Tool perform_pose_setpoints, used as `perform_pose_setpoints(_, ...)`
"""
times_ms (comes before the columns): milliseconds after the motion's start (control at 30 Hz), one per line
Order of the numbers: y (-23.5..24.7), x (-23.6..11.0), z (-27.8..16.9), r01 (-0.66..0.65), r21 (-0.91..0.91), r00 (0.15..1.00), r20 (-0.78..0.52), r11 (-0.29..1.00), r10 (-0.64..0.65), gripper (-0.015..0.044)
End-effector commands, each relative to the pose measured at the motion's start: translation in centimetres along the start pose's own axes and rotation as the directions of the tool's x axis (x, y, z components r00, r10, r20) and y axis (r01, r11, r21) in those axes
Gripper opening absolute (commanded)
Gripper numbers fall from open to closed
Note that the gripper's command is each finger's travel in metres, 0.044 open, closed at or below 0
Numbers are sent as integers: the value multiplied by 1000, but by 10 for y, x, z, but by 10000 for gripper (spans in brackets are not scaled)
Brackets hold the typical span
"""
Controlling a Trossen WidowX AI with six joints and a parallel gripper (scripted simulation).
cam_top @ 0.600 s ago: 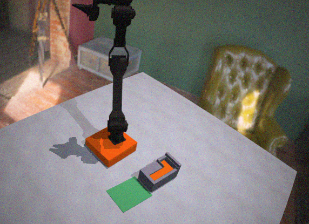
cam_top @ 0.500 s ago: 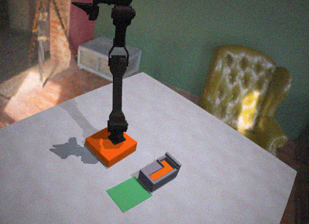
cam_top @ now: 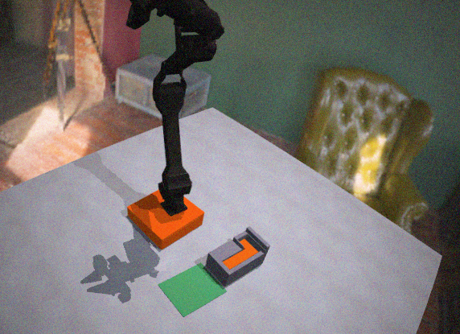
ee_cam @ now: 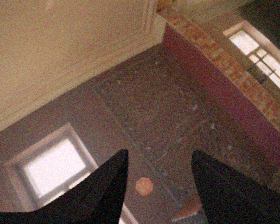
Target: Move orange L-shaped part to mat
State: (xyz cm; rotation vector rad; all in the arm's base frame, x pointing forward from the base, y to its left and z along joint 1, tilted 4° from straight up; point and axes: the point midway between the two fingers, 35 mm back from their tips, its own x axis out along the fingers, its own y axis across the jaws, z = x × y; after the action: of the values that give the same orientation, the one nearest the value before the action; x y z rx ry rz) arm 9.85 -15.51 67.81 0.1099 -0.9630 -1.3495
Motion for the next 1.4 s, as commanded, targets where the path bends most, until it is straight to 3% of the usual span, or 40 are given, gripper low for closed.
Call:
perform_pose_setpoints(0,50,-18,-56,-193,-38,976,-113,980,188,180)
perform_pose_setpoints(167,107,-68,-138,-462,-76,848,-330,884,414,180)
perform_pose_setpoints(267,125,-106,-181,-566,-76,756,-444,821,481,180)
perform_pose_setpoints(400,145,-175,-243,-740,-24,534,-629,673,565,180)
perform_pose_setpoints(567,141,-271,-305,-867,95,217,-812,489,543,180)
perform_pose_setpoints(767,91,-391,-354,-909,280,-179,-932,310,316,180)
perform_pose_setpoints(967,-8,-494,-364,-871,432,-467,-876,233,-122,180)
perform_pose_setpoints(1067,-66,-527,-351,-857,460,-515,-770,232,-377,180)
perform_pose_setpoints(1167,-117,-543,-331,-861,450,-495,-637,237,-591,180)
perform_pose_setpoints(1367,-121,-544,-329,-862,447,-491,-625,237,-607,180)
